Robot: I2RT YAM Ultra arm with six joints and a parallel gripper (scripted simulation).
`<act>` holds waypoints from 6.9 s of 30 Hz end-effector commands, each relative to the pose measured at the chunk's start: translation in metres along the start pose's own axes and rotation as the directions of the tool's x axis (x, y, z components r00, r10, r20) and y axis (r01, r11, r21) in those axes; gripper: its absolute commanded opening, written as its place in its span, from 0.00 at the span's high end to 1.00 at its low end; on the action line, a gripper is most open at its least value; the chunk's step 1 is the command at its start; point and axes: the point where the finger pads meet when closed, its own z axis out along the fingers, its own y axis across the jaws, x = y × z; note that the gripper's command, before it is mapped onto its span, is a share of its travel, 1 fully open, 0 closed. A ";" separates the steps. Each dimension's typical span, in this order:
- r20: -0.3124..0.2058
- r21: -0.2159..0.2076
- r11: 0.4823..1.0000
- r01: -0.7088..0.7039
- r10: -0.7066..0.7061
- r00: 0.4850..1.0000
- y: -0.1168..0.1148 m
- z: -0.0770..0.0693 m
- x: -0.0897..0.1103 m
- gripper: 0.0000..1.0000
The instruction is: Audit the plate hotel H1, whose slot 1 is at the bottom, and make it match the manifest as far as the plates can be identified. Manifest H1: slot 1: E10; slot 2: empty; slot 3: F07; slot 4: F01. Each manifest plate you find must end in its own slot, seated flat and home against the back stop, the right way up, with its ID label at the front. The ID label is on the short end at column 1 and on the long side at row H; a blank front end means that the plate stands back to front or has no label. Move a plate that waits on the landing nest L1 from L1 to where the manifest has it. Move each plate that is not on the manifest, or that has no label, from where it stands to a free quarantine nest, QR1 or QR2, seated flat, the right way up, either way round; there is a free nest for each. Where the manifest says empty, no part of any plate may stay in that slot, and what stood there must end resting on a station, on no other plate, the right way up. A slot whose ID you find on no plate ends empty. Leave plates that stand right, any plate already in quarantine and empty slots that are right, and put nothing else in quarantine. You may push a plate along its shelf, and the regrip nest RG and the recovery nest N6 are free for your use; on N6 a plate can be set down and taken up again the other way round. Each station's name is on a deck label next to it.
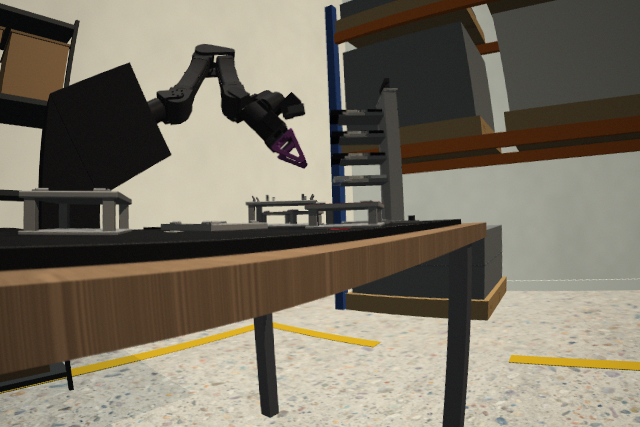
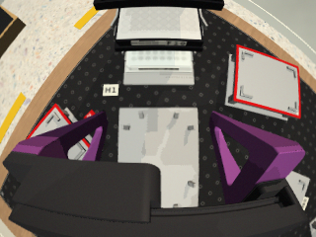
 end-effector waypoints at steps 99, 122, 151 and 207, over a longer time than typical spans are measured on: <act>0.026 -0.002 1.000 0.007 -0.007 1.000 0.002 0.047 -0.060 0.14; 0.026 -0.002 1.000 0.006 -0.006 1.000 0.001 0.028 -0.039 0.14; 0.025 -0.002 1.000 0.006 -0.006 1.000 0.001 0.004 -0.015 0.14; 0.024 -0.002 1.000 0.004 -0.004 1.000 0.001 -0.042 0.033 0.14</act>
